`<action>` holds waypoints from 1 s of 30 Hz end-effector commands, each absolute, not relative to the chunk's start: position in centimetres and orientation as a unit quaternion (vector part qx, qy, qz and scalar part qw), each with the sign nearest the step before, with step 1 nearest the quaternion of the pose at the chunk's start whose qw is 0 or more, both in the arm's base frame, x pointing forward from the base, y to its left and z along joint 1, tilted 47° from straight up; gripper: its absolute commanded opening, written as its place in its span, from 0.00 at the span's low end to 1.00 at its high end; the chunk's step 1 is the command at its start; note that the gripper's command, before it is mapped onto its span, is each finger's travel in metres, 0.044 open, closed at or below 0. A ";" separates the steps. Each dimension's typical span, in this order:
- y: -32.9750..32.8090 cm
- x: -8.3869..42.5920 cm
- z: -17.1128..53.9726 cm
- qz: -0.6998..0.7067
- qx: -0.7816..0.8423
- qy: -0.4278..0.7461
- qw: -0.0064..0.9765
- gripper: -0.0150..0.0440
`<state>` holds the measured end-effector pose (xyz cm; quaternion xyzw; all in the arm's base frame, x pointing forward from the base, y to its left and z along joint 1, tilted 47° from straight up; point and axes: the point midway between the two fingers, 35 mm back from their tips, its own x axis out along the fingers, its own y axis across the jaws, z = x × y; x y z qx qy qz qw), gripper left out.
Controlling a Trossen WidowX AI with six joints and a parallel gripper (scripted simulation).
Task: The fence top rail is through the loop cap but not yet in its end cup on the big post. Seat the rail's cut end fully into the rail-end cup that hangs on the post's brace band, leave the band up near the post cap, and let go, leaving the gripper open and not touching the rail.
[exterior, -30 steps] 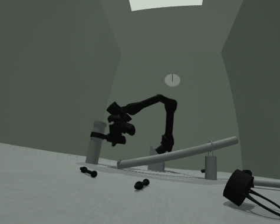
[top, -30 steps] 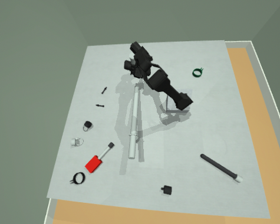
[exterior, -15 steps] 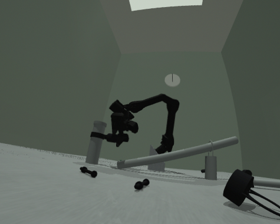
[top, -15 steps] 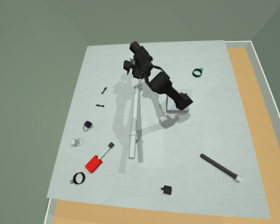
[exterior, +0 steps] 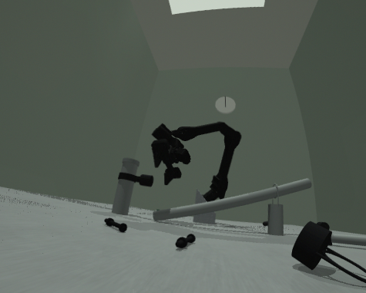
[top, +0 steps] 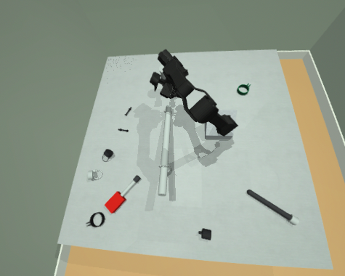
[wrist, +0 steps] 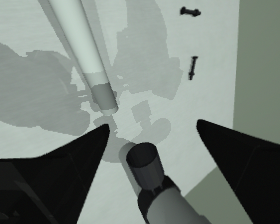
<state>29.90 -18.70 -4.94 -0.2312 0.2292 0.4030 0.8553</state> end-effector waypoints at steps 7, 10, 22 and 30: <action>-18.1 28.8 4.4 0.234 0.174 0.403 0.868 1.00; -17.7 28.4 6.0 0.193 0.252 0.425 0.848 1.00; -16.7 27.6 8.7 0.114 0.389 0.453 0.794 1.00; -16.7 27.6 8.7 0.114 0.389 0.453 0.794 1.00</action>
